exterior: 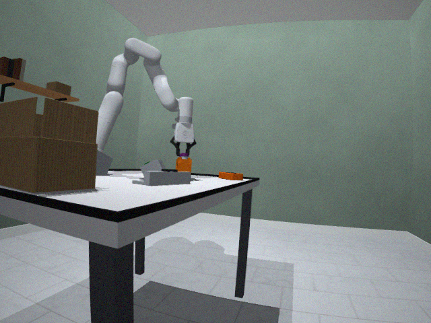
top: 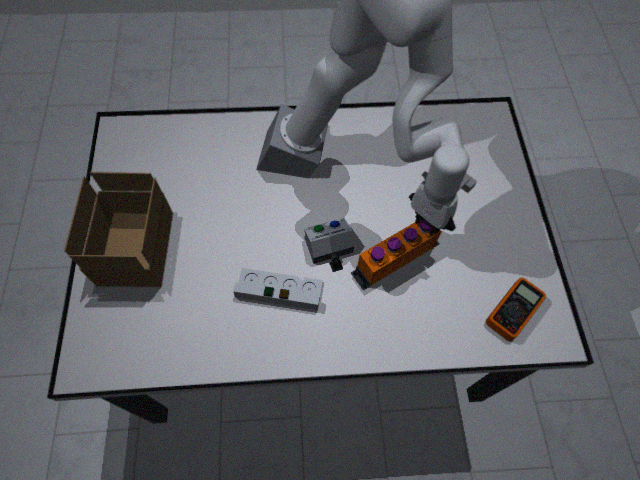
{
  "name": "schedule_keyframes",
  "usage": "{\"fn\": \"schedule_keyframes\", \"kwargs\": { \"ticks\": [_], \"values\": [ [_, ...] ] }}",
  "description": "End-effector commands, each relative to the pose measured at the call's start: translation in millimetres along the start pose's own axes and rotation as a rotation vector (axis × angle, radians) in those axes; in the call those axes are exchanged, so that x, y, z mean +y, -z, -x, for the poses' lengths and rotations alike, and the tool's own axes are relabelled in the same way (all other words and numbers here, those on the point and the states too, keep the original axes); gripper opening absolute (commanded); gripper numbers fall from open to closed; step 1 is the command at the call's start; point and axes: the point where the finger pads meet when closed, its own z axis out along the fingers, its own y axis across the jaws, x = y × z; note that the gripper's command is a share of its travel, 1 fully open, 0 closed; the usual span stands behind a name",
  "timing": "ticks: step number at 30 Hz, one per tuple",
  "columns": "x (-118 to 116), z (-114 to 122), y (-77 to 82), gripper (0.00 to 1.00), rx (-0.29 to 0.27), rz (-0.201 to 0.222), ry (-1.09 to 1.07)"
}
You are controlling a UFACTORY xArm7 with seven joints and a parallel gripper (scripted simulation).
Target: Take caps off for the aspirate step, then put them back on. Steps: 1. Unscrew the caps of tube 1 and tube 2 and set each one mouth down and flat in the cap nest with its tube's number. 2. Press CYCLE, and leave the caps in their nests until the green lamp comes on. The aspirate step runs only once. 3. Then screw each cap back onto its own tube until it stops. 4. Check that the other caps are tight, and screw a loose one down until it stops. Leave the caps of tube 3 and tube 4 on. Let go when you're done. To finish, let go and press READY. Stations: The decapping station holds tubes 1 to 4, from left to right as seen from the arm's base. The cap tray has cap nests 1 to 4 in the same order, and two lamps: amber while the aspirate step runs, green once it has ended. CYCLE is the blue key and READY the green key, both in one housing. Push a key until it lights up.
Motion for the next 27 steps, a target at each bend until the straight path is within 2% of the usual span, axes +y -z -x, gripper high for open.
{"fn": "schedule_keyframes", "kwargs": {
  "ticks": [1,12,14,16,18,26,27],
  "values": [
    [1.7,0.0,1.4,0.46,-0.034,-0.005,-0.277],
    [1.7,0.0,1.4,0.46,-0.034,0.003,-0.761],
    [1.7,0.0,1.4,0.46,-0.034,0.003,-0.761],
    [1.7,0.0,1.4,0.46,-0.034,0.006,-0.925],
    [1.7,0.0,1.4,0.46,-0.037,0.007,-0.997],
    [1.7,0.0,1.4,0.46,-0.038,0.007,-1.001],
    [1.7,0.0,1.4,0.0,-0.038,0.007,-1.001]
  ]
}}
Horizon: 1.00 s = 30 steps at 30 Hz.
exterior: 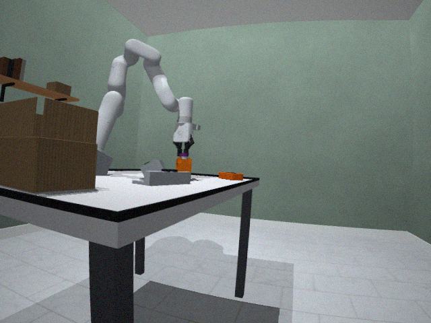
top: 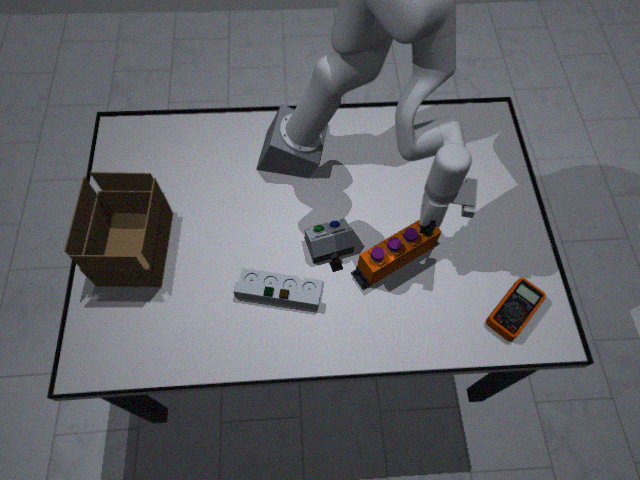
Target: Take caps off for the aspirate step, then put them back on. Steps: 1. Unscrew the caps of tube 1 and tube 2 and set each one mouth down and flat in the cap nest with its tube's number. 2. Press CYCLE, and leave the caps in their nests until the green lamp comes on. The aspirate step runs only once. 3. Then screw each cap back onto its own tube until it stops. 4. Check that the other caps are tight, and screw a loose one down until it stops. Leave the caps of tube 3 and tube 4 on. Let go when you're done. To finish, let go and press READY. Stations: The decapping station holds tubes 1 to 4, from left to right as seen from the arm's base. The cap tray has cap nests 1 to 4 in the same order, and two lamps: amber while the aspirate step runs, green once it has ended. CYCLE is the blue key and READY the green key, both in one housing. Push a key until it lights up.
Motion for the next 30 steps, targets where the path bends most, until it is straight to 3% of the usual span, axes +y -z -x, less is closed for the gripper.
{"fn": "schedule_keyframes", "kwargs": {
  "ticks": [1,14,30],
  "values": [
    [1.1,-1.3,1.4,0.0,-0.012,0.008,-0.019],
    [1.1,-1.3,1.4,0.0,-0.012,0.008,-0.019],
    [1.0,-1.3,1.6,0.0,-0.015,0.004,0.674]
  ]
}}
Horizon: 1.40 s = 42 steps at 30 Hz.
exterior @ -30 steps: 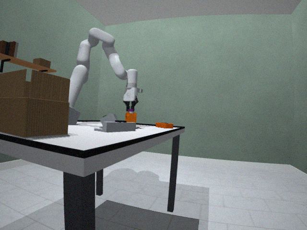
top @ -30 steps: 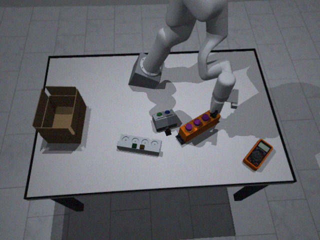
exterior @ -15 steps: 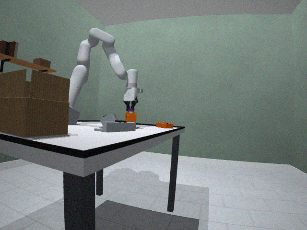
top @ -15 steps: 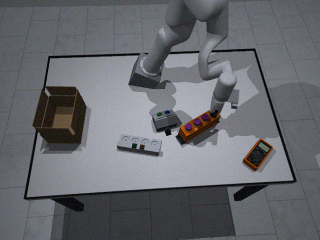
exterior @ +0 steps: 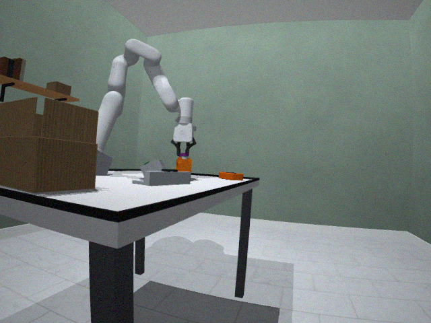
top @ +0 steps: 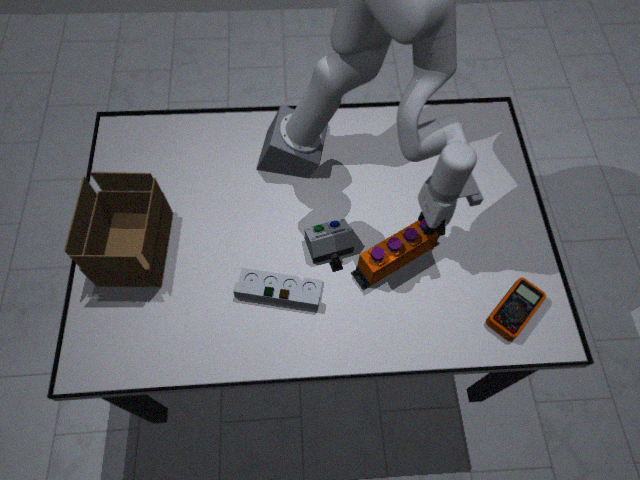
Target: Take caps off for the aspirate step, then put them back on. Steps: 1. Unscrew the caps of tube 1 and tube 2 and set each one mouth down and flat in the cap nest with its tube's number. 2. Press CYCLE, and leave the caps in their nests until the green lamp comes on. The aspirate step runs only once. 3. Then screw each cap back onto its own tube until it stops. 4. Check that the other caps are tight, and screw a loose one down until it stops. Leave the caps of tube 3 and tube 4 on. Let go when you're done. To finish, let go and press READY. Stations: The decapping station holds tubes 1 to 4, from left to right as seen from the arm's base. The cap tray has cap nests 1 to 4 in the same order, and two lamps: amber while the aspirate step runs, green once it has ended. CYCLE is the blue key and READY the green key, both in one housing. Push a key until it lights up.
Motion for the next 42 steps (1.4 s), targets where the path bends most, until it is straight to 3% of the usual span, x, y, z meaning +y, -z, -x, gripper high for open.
{"fn": "schedule_keyframes", "kwargs": {
  "ticks": [1,8,21,29,30,42],
  "values": [
    [1.5,-0.1,1.3,0.0,0.027,0.001,0.278],
    [1.5,-0.1,1.3,0.0,0.025,0.004,0.502],
    [1.5,-0.1,1.5,0.0,0.026,0.013,1.111],
    [1.5,-0.1,1.5,0.0,0.026,0.013,1.111],
    [1.5,-0.1,1.5,0.46,0.026,0.013,1.111],
    [1.5,-0.1,1.5,0.46,0.026,0.013,1.111]
  ]
}}
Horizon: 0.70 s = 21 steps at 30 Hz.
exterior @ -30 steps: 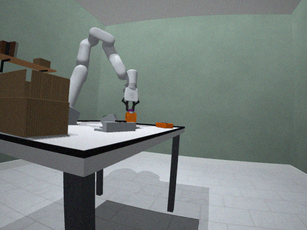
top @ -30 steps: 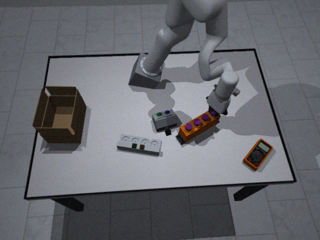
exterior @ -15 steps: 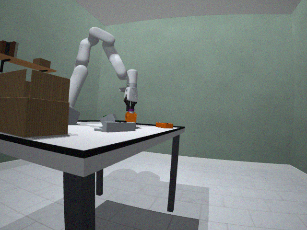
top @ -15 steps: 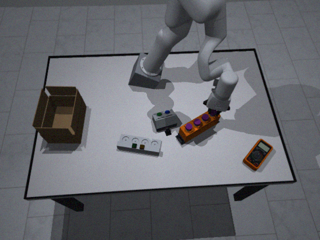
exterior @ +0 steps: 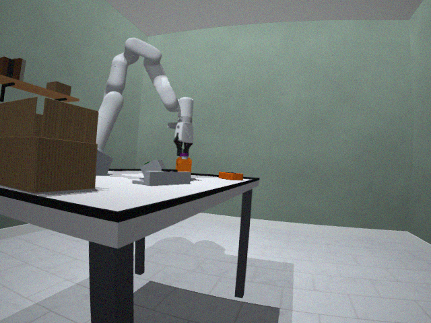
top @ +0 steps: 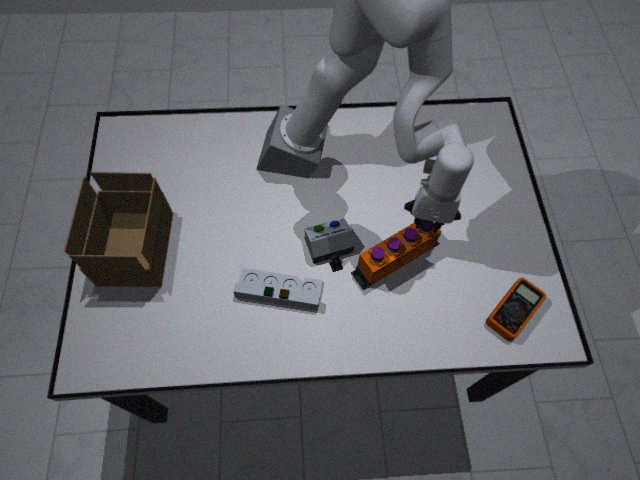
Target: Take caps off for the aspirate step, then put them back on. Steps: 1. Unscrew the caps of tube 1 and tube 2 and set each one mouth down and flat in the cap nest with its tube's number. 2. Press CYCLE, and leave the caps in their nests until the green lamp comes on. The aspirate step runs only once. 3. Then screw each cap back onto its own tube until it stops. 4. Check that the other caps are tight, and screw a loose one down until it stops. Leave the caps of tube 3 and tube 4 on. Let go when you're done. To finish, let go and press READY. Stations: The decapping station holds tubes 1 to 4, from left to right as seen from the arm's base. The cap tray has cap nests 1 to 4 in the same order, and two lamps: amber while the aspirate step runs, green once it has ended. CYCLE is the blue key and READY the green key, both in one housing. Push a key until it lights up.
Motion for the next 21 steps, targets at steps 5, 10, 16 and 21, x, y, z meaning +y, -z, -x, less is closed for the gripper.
{"fn": "schedule_keyframes", "kwargs": {
  "ticks": [5,10,16,21],
  "values": [
    [1.5,1.1,1.3,0.46,-0.001,0.005,-0.337],
    [1.4,1.1,1.3,0.46,0.0,0.006,-0.562],
    [1.5,1.1,1.4,0.46,0.001,0.007,-0.786],
    [1.5,1.1,1.4,0.46,0.002,0.007,-1.024]
  ]
}}
